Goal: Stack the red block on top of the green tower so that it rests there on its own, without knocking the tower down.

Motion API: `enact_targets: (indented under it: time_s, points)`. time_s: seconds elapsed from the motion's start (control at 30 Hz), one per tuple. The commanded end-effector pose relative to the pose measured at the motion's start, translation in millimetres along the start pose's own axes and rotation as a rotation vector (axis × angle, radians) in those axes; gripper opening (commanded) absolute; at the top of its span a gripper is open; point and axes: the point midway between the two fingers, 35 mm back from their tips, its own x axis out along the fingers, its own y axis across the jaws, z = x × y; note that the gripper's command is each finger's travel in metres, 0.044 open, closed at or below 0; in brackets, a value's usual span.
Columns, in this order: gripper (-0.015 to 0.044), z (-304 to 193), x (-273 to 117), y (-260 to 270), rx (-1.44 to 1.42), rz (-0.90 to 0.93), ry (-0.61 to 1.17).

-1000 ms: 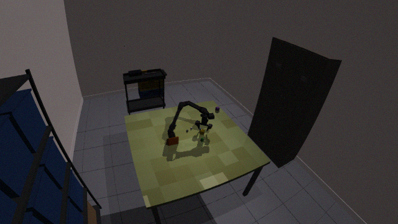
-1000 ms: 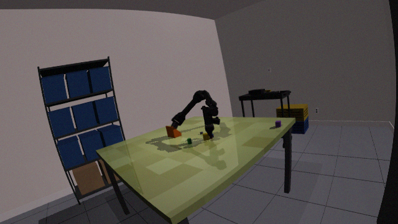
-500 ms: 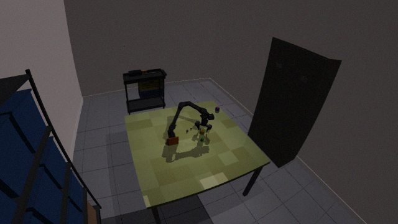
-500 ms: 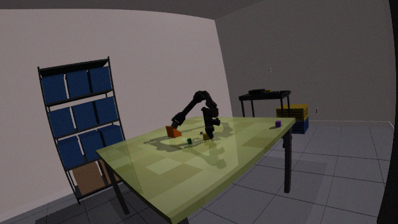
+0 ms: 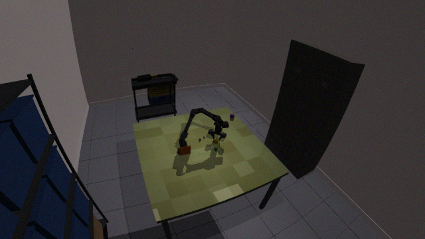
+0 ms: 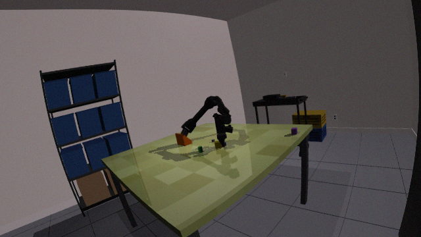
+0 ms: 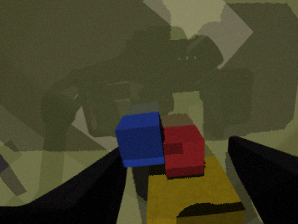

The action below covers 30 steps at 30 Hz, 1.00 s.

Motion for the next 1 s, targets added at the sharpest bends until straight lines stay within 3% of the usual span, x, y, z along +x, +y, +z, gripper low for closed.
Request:
enact_targets:
  time_s: [0.0,0.57,0.77,0.97]
  points:
    - [0.0268,0.3,0.0,0.2,0.004,0.002,-0.003]
    - [0.0155,0.3,0.0,0.2,0.004,0.002,-0.003]
    - [0.0,0.3,0.0,0.2,0.004,0.002,-0.003]
    - [0.0,0.3,0.0,0.2,0.004,0.002,-0.003]
